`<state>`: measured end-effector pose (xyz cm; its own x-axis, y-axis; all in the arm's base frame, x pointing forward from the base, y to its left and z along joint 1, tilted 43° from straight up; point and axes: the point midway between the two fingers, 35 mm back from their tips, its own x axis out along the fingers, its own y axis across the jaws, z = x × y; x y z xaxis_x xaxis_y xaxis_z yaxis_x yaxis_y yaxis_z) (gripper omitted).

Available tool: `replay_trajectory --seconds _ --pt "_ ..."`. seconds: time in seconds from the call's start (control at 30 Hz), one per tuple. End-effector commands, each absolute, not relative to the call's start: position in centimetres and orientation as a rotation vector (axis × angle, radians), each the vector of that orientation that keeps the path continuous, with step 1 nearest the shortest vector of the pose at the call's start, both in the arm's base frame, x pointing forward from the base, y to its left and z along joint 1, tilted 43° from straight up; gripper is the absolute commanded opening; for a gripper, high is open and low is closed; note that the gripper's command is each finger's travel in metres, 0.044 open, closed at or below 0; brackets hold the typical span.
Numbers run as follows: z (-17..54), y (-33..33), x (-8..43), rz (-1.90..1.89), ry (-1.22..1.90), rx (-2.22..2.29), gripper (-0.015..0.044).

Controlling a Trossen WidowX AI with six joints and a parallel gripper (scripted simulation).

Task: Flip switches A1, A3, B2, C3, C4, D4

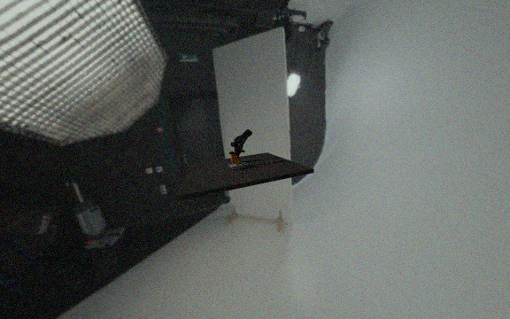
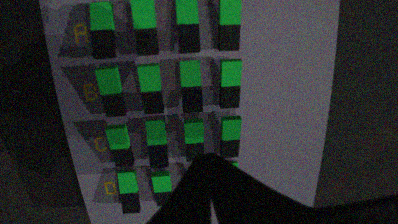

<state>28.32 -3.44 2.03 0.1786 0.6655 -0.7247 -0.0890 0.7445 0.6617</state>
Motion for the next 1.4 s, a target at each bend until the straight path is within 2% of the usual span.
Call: replay_trajectory --seconds 0.0,1.37 --pt "0.3 -1.6 28.3 0.589 1.321 0.545 0.0000" --pt "-1.4 0.1 28.8 0.590 1.320 0.546 0.0000"
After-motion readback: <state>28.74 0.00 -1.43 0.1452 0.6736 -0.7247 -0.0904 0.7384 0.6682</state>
